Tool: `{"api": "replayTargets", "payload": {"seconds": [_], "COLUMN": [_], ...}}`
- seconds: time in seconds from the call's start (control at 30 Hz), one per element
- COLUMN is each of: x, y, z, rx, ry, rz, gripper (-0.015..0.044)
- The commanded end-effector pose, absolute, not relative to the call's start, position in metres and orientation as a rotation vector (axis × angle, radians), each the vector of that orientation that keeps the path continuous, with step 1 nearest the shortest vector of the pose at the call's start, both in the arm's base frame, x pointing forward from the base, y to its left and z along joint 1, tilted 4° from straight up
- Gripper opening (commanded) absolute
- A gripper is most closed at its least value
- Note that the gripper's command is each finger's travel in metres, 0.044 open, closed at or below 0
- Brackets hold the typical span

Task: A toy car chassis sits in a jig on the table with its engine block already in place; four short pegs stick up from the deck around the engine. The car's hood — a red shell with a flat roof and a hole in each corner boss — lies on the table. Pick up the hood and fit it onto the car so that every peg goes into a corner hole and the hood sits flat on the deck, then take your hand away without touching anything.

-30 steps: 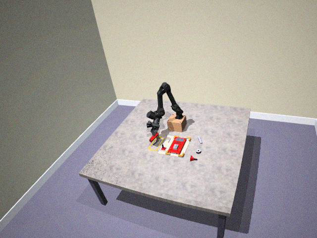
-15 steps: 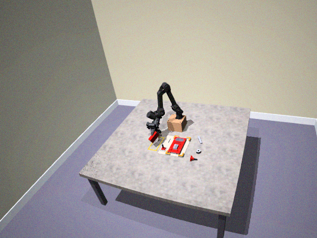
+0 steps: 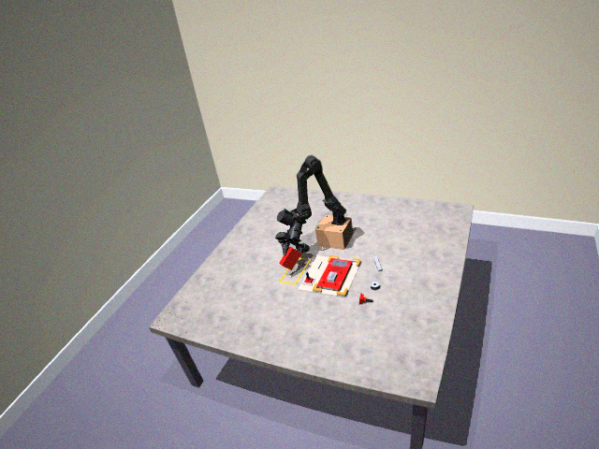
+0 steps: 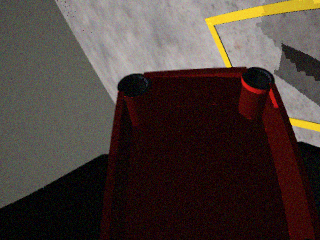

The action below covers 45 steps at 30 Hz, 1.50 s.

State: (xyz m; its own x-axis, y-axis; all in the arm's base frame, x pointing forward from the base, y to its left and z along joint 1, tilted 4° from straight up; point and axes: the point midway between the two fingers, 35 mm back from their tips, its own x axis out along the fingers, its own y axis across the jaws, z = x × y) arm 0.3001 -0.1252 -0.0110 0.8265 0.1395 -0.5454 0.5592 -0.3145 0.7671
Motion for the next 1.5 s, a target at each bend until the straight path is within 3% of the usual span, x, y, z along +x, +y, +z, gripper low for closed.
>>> {"api": "replayTargets", "payload": {"seconds": [0.0, 0.93, 1.3, 1.47], "x": [0.3, 0.286, 0.285, 0.285], "y": [-0.126, -0.129, -0.13, -0.131], "z": [-0.012, -0.049, -0.054, -0.054], "rx": [1.976, 2.774, 2.816, 2.84], "ry": [0.505, 0.31, 0.294, 0.289], "rz": [-0.498, -0.803, -0.813, -0.807], "gripper": [0.0, 0.0, 0.0, 0.0131]}}
